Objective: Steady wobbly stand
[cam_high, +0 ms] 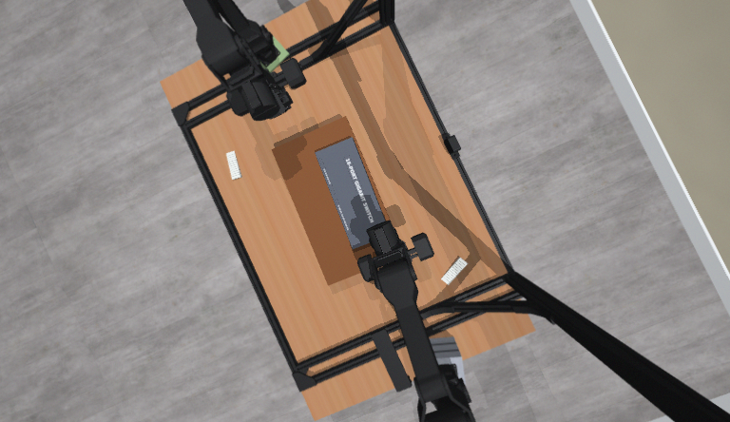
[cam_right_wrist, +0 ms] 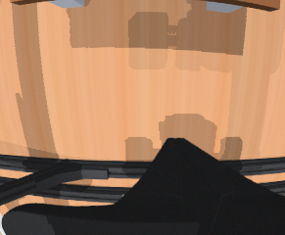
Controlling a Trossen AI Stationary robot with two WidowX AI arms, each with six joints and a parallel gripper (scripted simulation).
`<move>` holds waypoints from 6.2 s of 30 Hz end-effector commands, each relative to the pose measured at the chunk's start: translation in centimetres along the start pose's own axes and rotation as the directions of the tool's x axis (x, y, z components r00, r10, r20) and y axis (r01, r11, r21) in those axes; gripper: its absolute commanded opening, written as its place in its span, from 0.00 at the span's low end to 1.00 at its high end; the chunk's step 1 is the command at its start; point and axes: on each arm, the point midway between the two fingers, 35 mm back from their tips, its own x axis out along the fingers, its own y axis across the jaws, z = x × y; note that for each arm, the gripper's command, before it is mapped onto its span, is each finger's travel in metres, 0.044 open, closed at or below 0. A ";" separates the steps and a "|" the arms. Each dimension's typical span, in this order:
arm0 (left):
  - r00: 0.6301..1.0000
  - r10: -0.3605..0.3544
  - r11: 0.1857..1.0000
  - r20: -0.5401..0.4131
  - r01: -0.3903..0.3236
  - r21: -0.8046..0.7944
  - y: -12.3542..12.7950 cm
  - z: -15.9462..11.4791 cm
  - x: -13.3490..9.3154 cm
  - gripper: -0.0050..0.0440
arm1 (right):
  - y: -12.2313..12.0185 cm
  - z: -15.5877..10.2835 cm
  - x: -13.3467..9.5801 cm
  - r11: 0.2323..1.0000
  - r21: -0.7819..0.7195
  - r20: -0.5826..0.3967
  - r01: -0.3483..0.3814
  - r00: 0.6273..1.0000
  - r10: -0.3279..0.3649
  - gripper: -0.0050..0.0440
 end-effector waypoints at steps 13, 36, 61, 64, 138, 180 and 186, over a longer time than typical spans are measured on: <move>1.000 0.003 1.000 -0.018 -0.003 -0.002 0.0 -0.3 1.2 0.10 | 0.0 0.0 0.0 1.000 0.000 0.000 0.000 1.000 0.000 0.10; 1.000 0.003 1.000 -0.018 -0.003 -0.002 0.0 -0.3 1.4 0.10 | 0.0 0.0 0.0 1.000 0.000 0.000 0.000 1.000 0.000 0.10; 1.000 0.000 1.000 -0.002 0.000 0.000 0.0 -0.2 -5.6 0.10 | 0.0 0.0 0.0 1.000 0.000 0.000 0.000 1.000 0.000 0.10; 1.000 0.000 1.000 -0.002 0.000 0.000 0.0 -0.2 -5.6 0.10 | 0.0 0.0 0.0 1.000 0.000 0.000 0.000 1.000 0.000 0.10; 1.000 0.000 1.000 -0.007 0.000 0.000 0.0 -0.3 -5.4 0.10 | 0.2 3.1 -54.4 0.999 -0.041 0.634 -0.003 -0.773 0.023 0.10; 1.000 0.000 1.000 -0.007 0.000 0.000 0.0 -0.3 -5.4 0.10 | -0.4 -16.8 -63.0 1.000 -0.030 -0.104 0.003 -0.995 0.000 0.10; 1.000 0.000 1.000 -0.007 0.000 0.000 0.0 -0.3 -5.4 0.10 | -0.5 -16.6 -62.9 0.999 0.037 -0.094 0.008 -0.995 0.011 0.10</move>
